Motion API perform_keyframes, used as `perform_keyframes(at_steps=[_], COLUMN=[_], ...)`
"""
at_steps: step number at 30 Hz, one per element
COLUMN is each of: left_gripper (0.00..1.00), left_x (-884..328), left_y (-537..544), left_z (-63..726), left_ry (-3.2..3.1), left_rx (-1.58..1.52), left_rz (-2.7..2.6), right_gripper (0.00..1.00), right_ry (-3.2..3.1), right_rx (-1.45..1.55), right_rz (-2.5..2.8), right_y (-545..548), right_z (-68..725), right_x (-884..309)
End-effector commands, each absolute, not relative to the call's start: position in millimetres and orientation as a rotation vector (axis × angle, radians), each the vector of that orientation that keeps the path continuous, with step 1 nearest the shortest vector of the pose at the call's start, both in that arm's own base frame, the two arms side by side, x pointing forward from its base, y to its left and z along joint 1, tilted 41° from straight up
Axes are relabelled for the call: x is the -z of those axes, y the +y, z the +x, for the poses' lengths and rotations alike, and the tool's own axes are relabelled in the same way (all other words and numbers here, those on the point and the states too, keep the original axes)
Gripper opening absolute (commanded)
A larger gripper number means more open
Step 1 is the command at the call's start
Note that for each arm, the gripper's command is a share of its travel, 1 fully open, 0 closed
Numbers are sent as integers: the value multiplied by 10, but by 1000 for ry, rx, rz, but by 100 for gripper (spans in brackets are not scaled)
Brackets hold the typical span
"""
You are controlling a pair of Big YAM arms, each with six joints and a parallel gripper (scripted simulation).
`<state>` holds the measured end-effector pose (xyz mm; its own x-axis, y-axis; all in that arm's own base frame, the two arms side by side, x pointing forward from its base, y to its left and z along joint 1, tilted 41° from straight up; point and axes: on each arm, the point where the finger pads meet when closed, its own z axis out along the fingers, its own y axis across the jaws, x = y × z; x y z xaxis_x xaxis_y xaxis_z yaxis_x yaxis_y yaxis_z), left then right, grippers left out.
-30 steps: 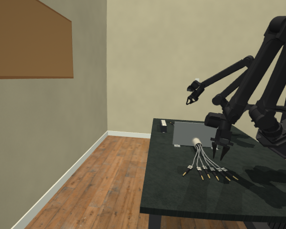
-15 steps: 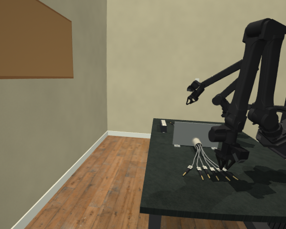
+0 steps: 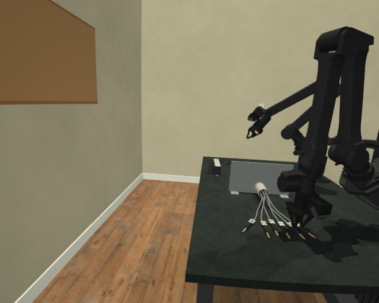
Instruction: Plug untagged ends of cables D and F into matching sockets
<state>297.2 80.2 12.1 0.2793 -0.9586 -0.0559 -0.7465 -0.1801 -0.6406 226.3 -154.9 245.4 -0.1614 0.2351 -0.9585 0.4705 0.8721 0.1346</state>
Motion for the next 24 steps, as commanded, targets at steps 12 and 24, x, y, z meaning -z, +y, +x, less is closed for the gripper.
perform_keyframes(at_steps=[12,24], left_gripper=[35,14], left_x=[-13,-36], left_y=[896,878], left_z=[3131,3128], left_ry=[1492,1490], left_rx=[502,511], left_rz=[-2001,-1990], right_gripper=[100,100], right_ry=[1736,1736], right_rx=[242,242], right_rz=[518,518], right_y=[-1556,-1556], right_z=[2270,2270], right_x=[-2607,-2607])
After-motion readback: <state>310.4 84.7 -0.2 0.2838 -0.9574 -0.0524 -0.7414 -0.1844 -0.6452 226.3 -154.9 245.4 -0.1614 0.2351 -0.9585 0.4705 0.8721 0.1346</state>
